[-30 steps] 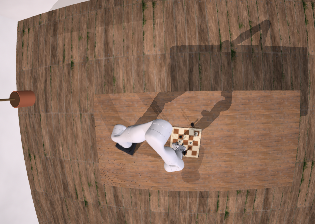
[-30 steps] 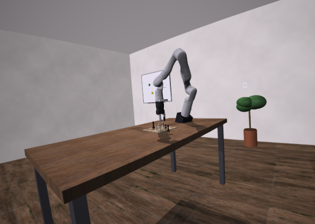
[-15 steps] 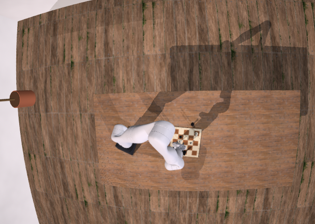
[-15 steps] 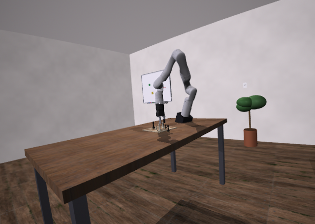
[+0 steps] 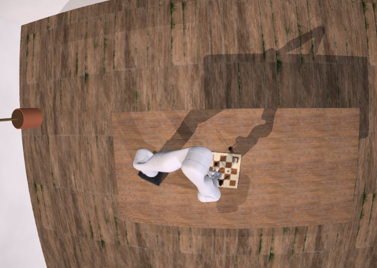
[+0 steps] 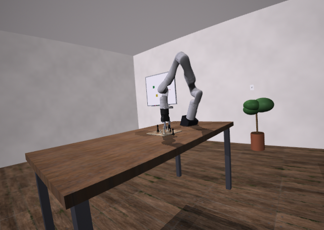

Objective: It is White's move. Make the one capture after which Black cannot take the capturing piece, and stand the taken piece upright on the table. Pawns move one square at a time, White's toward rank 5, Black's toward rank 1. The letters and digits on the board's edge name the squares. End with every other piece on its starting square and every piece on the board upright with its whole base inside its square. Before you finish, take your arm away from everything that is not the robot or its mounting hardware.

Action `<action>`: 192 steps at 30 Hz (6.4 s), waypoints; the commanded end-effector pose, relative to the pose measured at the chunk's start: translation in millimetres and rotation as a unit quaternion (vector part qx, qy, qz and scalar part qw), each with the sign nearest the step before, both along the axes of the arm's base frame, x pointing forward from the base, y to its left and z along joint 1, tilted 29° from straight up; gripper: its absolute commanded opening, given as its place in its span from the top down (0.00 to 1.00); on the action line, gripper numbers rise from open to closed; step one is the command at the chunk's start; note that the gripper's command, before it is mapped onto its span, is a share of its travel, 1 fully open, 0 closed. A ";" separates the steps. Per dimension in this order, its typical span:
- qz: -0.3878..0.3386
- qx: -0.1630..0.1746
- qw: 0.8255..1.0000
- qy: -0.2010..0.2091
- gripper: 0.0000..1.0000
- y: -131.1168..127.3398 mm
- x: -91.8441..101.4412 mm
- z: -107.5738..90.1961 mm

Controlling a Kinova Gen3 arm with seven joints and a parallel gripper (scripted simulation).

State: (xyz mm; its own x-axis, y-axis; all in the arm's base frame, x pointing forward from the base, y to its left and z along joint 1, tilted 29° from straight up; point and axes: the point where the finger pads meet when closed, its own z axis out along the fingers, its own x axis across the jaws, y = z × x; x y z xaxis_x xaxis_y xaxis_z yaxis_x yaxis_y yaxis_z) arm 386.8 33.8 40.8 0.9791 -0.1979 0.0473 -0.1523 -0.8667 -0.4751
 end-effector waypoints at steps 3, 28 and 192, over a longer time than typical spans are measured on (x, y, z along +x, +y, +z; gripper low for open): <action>0.000 0.000 1.000 0.000 0.21 -0.4 0.0 -0.2; 0.000 0.000 1.000 0.000 0.21 -0.4 0.0 -0.2; 0.086 -0.013 0.995 -0.045 1.00 -4.2 -35.5 -2.5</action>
